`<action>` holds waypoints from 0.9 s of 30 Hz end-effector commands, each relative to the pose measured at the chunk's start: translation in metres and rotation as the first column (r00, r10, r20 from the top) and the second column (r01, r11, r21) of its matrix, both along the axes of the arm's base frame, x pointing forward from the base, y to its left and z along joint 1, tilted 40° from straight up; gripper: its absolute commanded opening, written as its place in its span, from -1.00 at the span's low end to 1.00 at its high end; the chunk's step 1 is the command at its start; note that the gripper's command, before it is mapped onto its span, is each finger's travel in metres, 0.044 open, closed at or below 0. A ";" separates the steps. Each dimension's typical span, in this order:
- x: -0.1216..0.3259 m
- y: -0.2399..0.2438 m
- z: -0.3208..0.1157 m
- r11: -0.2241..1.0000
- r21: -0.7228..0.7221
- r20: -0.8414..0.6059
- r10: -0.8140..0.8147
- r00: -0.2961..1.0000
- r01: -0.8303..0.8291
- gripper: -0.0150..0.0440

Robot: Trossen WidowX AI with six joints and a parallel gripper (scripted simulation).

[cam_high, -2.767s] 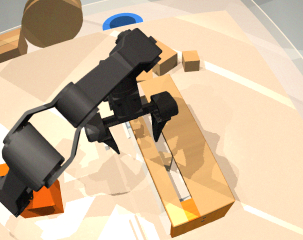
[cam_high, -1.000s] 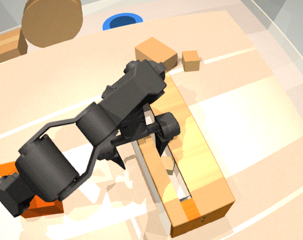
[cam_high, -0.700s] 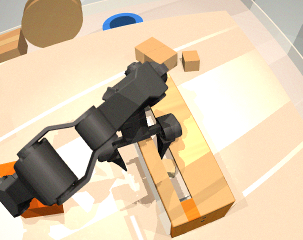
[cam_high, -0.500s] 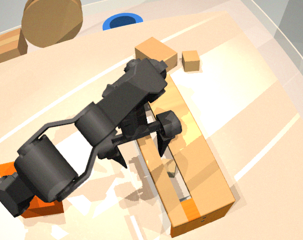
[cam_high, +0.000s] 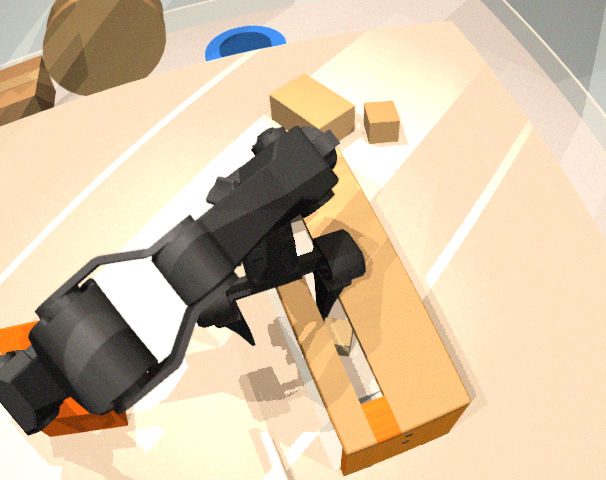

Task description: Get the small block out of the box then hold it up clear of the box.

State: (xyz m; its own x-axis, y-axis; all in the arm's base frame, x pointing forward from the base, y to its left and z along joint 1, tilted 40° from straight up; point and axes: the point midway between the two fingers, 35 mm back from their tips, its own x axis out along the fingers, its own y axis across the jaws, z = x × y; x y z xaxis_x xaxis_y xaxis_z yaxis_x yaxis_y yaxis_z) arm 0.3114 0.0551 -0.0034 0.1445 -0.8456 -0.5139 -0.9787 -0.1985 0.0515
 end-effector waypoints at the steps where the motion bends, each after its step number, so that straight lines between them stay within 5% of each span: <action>1: 0.003 -0.004 0.006 1.000 0.003 0.012 0.001 1.000 -0.001 0.86; 27: 0.003 -0.005 0.007 1.000 0.003 0.012 0.001 1.000 -0.001 0.86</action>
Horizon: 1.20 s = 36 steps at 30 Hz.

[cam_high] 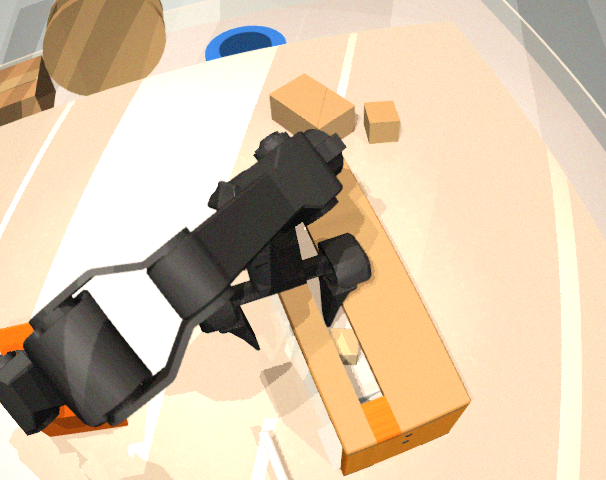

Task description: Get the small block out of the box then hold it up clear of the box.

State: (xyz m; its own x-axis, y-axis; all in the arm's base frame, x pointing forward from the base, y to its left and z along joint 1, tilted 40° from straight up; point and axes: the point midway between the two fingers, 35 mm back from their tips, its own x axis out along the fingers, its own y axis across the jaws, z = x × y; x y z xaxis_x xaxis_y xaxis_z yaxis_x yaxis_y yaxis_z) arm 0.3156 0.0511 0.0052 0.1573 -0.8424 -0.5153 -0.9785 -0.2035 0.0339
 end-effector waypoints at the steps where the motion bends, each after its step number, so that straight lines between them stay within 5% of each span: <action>1: -0.001 -0.001 -0.001 1.000 -0.001 -0.005 -0.004 1.000 0.004 0.86; 36: 0.002 -0.012 0.008 1.000 -0.002 -0.005 -0.004 1.000 0.004 0.86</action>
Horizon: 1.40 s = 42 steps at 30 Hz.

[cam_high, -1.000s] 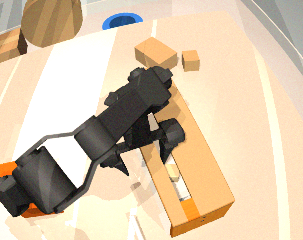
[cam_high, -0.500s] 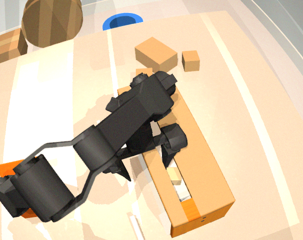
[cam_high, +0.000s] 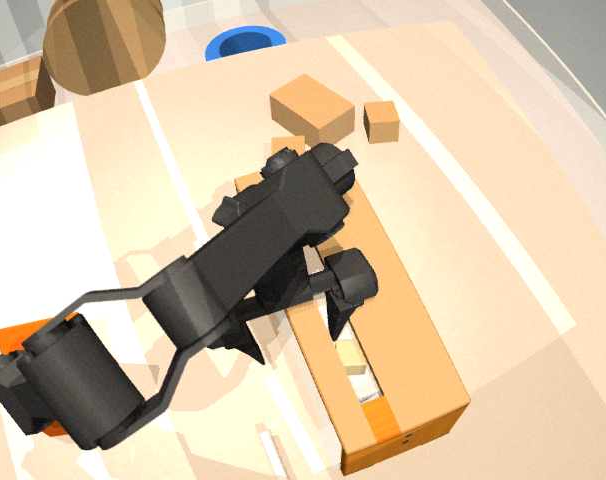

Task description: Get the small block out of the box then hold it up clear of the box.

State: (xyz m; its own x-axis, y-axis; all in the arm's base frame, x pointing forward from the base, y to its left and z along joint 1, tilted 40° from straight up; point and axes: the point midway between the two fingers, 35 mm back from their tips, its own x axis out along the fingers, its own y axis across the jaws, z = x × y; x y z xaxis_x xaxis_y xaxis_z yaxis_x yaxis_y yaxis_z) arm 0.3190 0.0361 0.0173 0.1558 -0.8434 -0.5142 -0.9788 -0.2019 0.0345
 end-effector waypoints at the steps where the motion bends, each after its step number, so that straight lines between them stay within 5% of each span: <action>1: -0.001 0.003 -0.004 1.000 -0.001 -0.005 -0.002 1.000 0.002 0.86; 42: 0.008 -0.033 0.027 1.000 -0.003 -0.005 -0.002 1.000 0.002 0.86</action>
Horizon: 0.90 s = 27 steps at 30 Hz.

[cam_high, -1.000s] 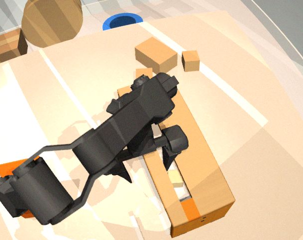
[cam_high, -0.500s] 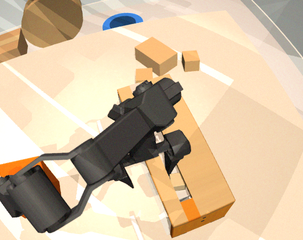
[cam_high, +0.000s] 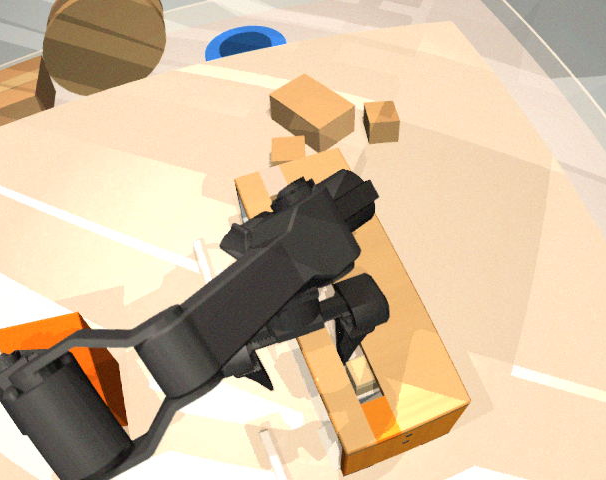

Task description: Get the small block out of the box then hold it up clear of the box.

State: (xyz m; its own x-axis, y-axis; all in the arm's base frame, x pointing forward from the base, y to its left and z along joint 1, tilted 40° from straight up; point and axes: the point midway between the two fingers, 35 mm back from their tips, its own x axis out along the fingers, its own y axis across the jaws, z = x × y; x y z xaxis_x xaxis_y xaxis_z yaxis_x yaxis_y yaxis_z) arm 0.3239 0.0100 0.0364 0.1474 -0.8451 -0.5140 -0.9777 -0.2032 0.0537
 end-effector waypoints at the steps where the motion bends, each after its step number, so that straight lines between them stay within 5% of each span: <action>1: 0.003 -0.008 0.009 1.000 0.001 0.014 -0.004 1.000 0.004 0.86; 27: 0.010 -0.036 0.033 1.000 -0.001 0.014 -0.004 1.000 0.004 0.86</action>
